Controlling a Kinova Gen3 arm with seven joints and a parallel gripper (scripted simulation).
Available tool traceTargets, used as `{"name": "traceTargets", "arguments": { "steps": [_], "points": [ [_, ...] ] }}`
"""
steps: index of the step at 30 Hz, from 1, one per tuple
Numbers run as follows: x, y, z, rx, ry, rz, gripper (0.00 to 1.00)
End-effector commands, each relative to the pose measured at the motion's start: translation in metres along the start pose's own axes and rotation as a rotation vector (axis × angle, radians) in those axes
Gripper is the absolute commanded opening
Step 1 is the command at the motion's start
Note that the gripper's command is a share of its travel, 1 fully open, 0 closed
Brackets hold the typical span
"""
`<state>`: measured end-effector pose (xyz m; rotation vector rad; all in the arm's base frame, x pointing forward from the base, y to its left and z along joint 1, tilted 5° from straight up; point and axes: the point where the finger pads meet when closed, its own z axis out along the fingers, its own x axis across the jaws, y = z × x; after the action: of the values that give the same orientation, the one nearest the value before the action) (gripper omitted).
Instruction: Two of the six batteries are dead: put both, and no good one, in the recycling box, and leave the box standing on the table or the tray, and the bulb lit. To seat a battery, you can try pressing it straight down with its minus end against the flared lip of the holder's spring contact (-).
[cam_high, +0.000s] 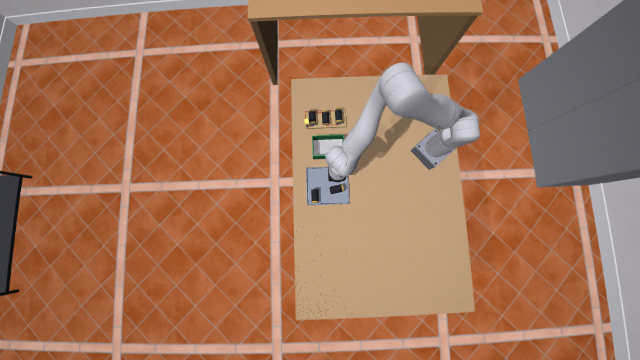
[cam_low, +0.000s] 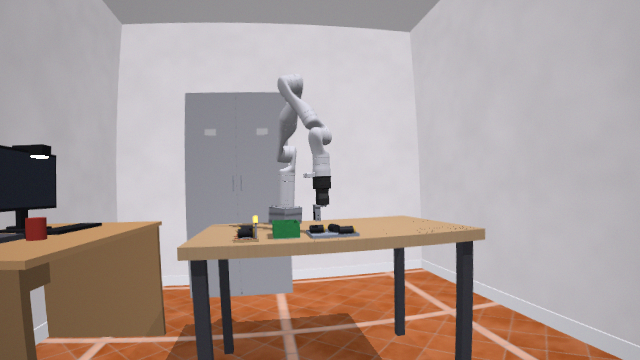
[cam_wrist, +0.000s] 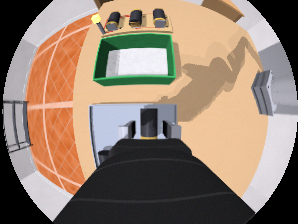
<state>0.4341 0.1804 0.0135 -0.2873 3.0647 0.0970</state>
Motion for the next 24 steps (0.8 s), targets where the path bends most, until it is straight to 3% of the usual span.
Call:
{"name": "traceTargets", "arguments": {
  "steps": [1,9,24],
  "points": [
    [-0.001,0.0,0.001,0.0,-0.001,0.0,0.9],
    [-0.001,0.0,0.032,0.0,-0.001,0.0,0.9],
    [-0.001,0.0,0.043,0.0,-0.001,0.0,0.9]
  ]
}}
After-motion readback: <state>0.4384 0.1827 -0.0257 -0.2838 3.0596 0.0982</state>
